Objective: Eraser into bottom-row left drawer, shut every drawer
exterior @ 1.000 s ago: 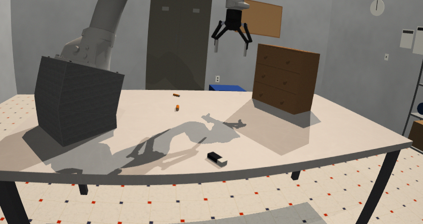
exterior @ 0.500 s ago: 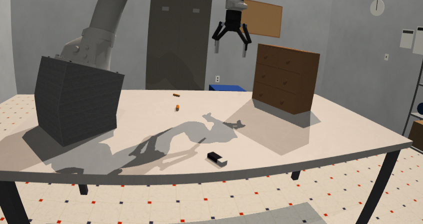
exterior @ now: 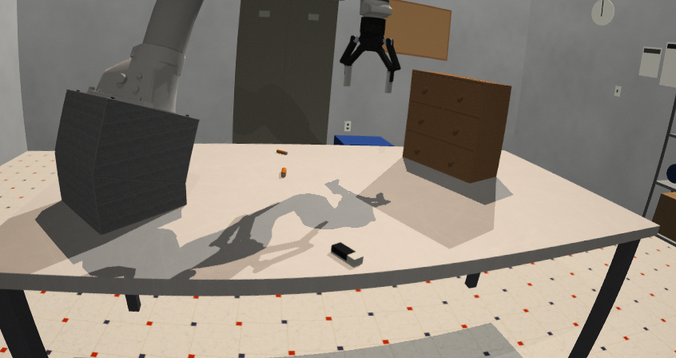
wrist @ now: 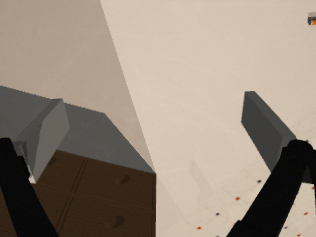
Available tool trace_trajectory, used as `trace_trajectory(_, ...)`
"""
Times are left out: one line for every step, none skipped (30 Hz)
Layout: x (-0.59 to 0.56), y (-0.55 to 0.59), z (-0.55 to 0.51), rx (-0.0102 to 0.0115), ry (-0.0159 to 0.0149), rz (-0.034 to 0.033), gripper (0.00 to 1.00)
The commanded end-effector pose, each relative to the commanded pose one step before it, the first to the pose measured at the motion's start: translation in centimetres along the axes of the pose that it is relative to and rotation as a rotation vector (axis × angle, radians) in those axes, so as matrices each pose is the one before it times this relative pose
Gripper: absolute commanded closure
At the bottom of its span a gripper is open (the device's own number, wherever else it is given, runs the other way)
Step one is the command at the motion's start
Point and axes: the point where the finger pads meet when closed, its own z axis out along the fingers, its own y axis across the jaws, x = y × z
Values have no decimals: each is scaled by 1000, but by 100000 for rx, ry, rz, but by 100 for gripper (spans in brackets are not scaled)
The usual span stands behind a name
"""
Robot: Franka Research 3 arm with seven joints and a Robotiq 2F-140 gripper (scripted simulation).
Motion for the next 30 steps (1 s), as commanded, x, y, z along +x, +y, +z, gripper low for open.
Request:
trace_trajectory(-23,107,224,310,10,8559,0)
trace_trajectory(11,1,24,0,0,725,0)
trace_trajectory(0,0,0,0,0,0,0)
trace_trajectory(0,0,0,0,0,0,0)
trace_trajectory(11,1,23,0,0,713,0)
trace_trajectory(11,1,23,0,0,701,0)
trace_trajectory(11,1,22,0,0,689,0)
trace_trajectory(11,1,22,0,0,677,0)
trace_trajectory(10,1,22,0,0,665,0)
trace_trajectory(10,1,21,0,0,653,0)
trace_trajectory(10,1,21,0,0,641,0)
trace_trajectory(10,1,20,0,0,629,0)
trace_trajectory(10,1,20,0,0,617,0)
trace_trajectory(10,1,20,0,0,606,0)
trace_trajectory(9,1,19,0,0,594,0)
trace_trajectory(9,0,19,0,0,582,0)
trace_trajectory(9,0,19,0,0,570,0)
trace_trajectory(9,0,18,0,0,559,0)
trace_trajectory(9,0,18,0,0,547,0)
trace_trajectory(0,0,0,0,0,0,0)
trace_trajectory(0,0,0,0,0,0,0)
trace_trajectory(9,0,17,0,0,536,0)
trace_trajectory(8,0,17,0,0,524,0)
trace_trajectory(8,0,17,0,0,513,0)
trace_trajectory(8,0,16,0,0,501,0)
trace_trajectory(8,0,16,0,0,490,0)
trace_trajectory(8,0,15,0,0,478,0)
trace_trajectory(7,0,15,0,0,467,0)
trace_trajectory(7,0,15,0,0,456,0)
trace_trajectory(7,0,14,0,0,445,0)
